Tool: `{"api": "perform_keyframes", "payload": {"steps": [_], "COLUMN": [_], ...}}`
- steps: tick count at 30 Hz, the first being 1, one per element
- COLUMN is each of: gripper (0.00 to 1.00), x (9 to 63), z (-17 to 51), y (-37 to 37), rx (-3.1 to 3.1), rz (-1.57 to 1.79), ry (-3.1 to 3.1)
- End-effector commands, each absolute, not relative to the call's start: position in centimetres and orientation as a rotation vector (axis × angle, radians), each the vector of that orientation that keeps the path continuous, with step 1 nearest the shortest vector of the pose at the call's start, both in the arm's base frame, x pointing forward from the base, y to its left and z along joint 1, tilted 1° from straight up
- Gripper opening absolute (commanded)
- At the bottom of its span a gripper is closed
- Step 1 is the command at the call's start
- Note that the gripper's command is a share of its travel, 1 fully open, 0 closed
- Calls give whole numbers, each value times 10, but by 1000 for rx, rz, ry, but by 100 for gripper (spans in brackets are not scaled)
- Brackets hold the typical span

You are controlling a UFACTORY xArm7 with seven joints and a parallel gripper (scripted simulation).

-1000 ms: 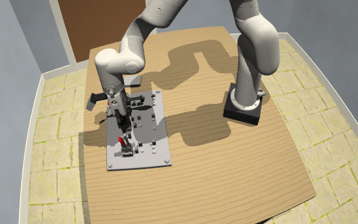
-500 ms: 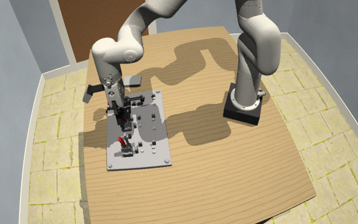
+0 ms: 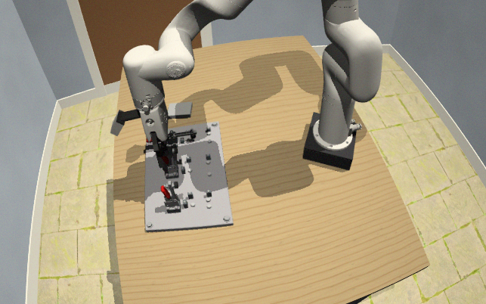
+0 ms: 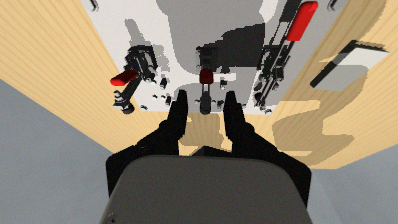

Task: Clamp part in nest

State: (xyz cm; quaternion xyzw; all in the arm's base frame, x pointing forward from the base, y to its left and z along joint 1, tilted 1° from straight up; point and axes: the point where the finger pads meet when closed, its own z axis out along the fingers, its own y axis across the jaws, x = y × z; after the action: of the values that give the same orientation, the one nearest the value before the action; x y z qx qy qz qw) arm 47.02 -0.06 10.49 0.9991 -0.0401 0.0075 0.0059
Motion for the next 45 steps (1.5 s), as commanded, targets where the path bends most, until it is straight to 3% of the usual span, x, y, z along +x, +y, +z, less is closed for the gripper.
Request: {"api": "perform_keyframes", "payload": {"steps": [1,8,9,30,45], "gripper": [47,47,100,100,100], "x": [472,472,472,471,469], "z": [107,107,107,172,174], "y": [-1,-1,-1,0,-7], "rx": [3127,3127,3127,3127,3127], "rz": [32,32,32,32,32], "ry": [-126,-126,-126,-126,-126]}}
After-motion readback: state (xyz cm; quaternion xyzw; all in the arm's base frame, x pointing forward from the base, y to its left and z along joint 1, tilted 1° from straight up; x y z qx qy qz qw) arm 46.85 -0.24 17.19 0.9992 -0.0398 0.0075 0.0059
